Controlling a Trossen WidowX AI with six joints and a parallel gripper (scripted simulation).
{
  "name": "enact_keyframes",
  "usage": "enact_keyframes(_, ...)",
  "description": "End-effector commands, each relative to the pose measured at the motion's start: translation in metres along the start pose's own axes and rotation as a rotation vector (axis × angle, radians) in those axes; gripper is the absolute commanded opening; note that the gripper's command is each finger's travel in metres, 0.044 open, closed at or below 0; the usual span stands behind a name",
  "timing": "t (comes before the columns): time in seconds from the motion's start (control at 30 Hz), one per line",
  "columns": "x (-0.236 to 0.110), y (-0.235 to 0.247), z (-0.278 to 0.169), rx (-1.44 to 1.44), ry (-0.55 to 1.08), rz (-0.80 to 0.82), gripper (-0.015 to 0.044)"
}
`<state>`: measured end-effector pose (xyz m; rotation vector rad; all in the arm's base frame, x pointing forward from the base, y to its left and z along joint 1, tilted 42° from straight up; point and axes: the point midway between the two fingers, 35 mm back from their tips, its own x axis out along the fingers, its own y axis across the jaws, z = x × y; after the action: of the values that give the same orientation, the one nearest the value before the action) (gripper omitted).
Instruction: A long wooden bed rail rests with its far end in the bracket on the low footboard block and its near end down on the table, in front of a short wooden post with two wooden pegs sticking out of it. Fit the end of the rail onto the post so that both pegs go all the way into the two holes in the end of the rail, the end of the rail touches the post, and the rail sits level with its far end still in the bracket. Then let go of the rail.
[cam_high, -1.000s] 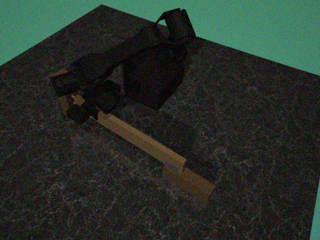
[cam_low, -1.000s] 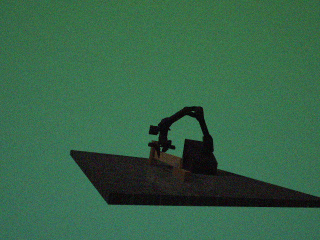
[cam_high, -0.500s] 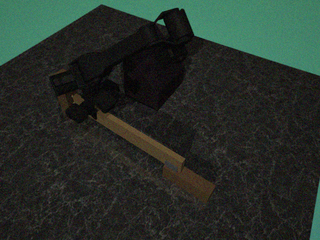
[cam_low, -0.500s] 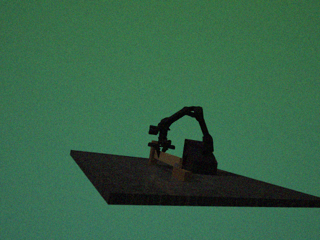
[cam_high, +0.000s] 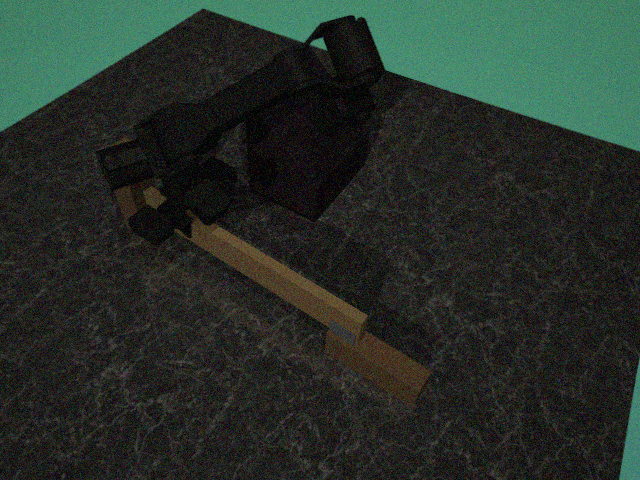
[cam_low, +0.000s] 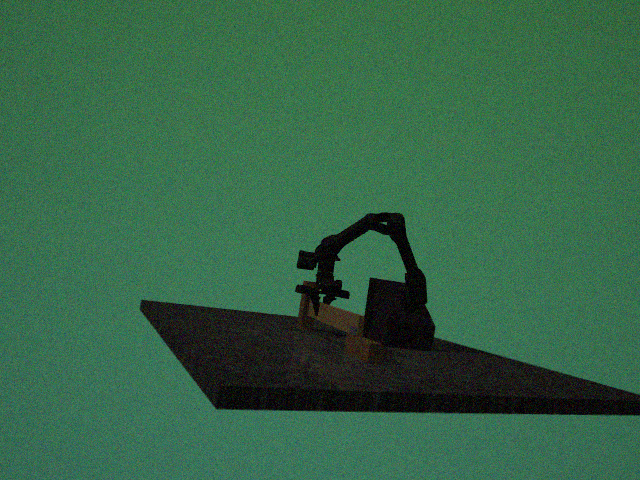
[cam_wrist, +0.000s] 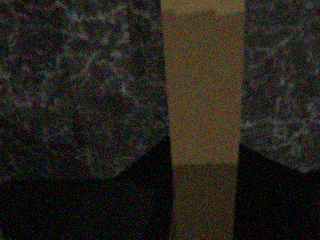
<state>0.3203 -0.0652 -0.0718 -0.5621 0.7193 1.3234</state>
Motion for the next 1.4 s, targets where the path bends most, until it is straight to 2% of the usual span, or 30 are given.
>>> enact_keyframes(0.0,-0.0045,-0.0035,-0.0042,-0.001,0.004,-0.015,0.0)
enact_keyframes(1.07,-0.0049,-0.0036,-0.014,-0.001,0.004,-0.015,0.0)
enact_keyframes(1.37,-0.0003,0.0,-0.01,0.0,0.0,0.0,0.0236)
